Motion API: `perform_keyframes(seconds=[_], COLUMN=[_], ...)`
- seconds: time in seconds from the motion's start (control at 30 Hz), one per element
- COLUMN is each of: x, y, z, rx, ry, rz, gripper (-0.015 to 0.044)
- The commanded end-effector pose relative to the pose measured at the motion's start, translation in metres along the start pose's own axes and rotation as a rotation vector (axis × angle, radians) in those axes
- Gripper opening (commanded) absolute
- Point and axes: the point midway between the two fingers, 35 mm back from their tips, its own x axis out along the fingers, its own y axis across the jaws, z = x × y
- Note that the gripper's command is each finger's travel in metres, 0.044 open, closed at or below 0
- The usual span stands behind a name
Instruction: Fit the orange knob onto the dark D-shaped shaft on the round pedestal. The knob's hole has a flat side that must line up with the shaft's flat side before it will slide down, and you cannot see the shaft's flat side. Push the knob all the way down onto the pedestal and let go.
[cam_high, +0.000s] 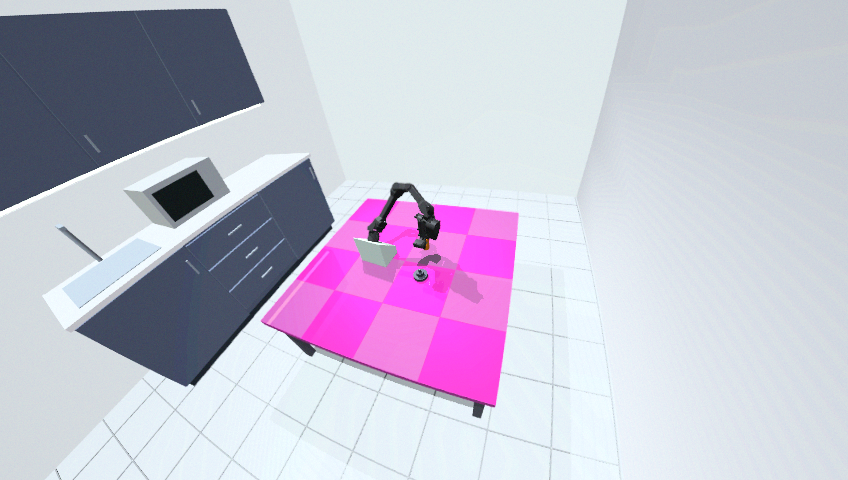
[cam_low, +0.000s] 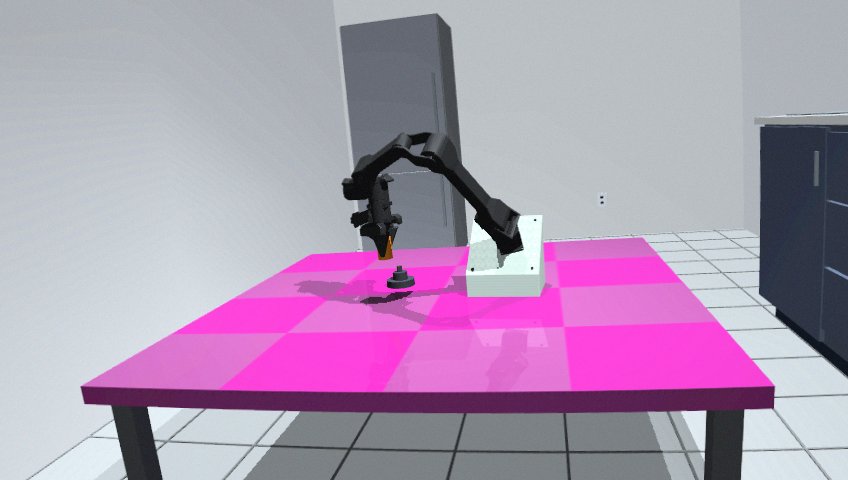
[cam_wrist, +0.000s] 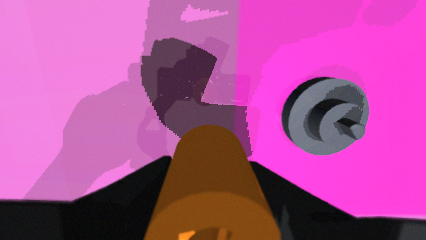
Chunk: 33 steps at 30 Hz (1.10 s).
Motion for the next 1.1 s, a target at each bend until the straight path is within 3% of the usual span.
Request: perform_keyframes(seconds=[0.0,1.07], x=[0.002,0.024], y=[-0.017,-0.120], z=[0.005,0.006], rx=[-0.009,-0.055], ry=[-0.004,-0.011], rz=[-0.005,0.005], gripper=[0.0000,0.0000])
